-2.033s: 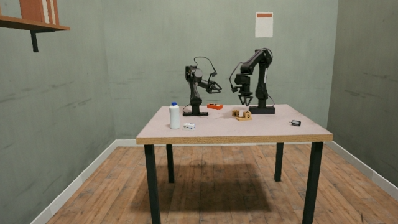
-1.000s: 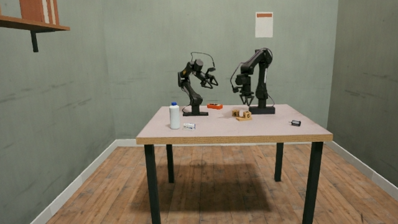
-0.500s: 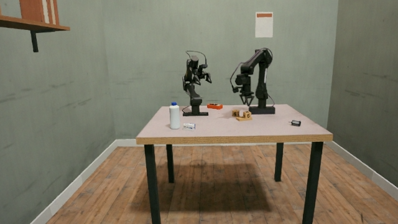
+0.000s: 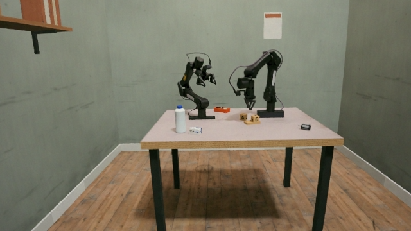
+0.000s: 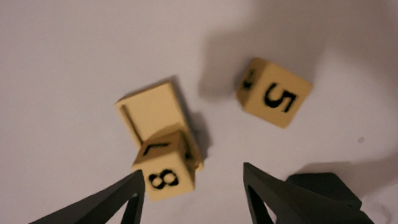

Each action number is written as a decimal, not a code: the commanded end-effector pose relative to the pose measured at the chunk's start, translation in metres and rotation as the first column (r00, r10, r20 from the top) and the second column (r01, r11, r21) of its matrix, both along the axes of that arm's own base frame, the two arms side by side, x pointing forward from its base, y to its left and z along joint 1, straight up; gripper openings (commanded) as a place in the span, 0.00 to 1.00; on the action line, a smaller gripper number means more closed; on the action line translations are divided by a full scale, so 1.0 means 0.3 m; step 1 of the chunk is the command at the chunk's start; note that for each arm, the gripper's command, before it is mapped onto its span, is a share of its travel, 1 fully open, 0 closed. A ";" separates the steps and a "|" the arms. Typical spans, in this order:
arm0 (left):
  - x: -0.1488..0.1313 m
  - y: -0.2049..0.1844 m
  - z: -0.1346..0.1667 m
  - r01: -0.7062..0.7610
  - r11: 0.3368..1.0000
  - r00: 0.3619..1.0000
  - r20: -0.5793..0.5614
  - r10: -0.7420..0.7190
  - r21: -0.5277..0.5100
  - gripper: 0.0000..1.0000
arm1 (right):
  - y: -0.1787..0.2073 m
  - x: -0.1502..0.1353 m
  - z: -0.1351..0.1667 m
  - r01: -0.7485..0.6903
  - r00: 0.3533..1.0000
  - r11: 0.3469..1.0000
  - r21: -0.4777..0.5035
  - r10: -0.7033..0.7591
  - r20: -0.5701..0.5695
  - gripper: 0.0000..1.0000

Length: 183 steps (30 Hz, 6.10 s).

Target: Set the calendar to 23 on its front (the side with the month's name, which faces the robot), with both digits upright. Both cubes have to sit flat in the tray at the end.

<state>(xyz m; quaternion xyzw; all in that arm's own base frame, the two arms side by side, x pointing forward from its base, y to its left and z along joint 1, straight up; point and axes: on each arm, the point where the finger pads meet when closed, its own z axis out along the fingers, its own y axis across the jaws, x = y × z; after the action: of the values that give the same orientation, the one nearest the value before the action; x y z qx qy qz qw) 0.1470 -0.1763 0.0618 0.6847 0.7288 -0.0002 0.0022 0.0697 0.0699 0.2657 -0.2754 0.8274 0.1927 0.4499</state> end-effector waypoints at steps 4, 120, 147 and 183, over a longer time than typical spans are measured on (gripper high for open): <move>-0.111 -0.097 -0.069 0.303 0.953 0.953 0.011 -0.303 -0.018 0.69 | -0.042 -0.010 0.013 0.019 1.000 1.000 0.014 -0.019 0.011 1.00; -0.222 -0.126 -0.182 0.478 0.878 0.878 0.012 -0.478 -0.010 0.40 | 0.048 -0.053 0.022 -0.766 0.642 0.635 0.100 0.762 0.088 1.00; 0.014 -0.111 0.071 0.532 0.847 0.847 0.010 -0.531 -0.010 0.40 | 0.048 -0.053 0.022 -0.766 0.642 0.635 0.100 0.762 0.088 1.00; 0.187 -0.120 0.037 -0.275 0.961 0.961 0.013 0.275 -0.006 0.40 | 0.048 -0.053 0.022 -0.766 0.642 0.635 0.100 0.762 0.088 1.00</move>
<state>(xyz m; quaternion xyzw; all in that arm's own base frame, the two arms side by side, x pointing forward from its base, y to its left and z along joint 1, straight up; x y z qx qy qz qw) 0.1988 -0.2048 0.0662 0.6334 0.7737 -0.0077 0.0039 0.0500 0.0868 0.2677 -0.5822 0.6100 0.4035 0.3551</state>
